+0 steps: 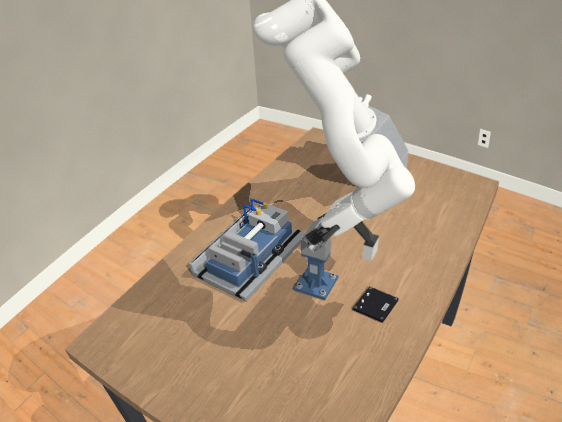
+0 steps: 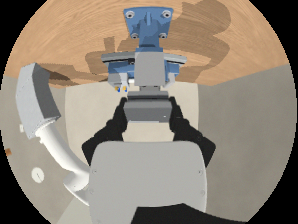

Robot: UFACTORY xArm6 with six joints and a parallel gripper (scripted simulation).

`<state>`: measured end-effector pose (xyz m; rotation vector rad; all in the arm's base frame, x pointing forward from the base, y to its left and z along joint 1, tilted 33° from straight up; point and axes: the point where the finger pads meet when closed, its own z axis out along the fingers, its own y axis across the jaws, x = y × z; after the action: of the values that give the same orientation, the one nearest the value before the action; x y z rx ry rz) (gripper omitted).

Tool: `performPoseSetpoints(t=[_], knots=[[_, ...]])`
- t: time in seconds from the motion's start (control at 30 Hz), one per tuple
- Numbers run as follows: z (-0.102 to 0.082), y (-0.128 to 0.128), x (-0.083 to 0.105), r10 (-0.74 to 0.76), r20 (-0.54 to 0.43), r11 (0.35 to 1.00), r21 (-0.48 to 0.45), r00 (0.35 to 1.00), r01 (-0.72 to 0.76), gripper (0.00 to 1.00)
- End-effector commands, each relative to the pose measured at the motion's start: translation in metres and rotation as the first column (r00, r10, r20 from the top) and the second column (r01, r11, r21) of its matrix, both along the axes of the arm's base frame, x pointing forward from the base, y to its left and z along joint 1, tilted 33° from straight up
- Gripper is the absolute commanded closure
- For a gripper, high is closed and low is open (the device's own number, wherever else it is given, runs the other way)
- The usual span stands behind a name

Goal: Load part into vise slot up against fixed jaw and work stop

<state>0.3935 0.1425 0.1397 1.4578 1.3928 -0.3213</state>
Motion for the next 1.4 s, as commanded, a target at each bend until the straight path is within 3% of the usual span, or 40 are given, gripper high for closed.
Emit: performPoseSetpoints(t=[0.0,1.37], knots=[[0.0013,0.001,0.0001,0.001,0.002,1.0,0.002,1.0,-0.001,1.0],[0.0014,0.0005,-0.0007,0.019,-0.006,0.999,0.034,1.0,-0.019,1.0]])
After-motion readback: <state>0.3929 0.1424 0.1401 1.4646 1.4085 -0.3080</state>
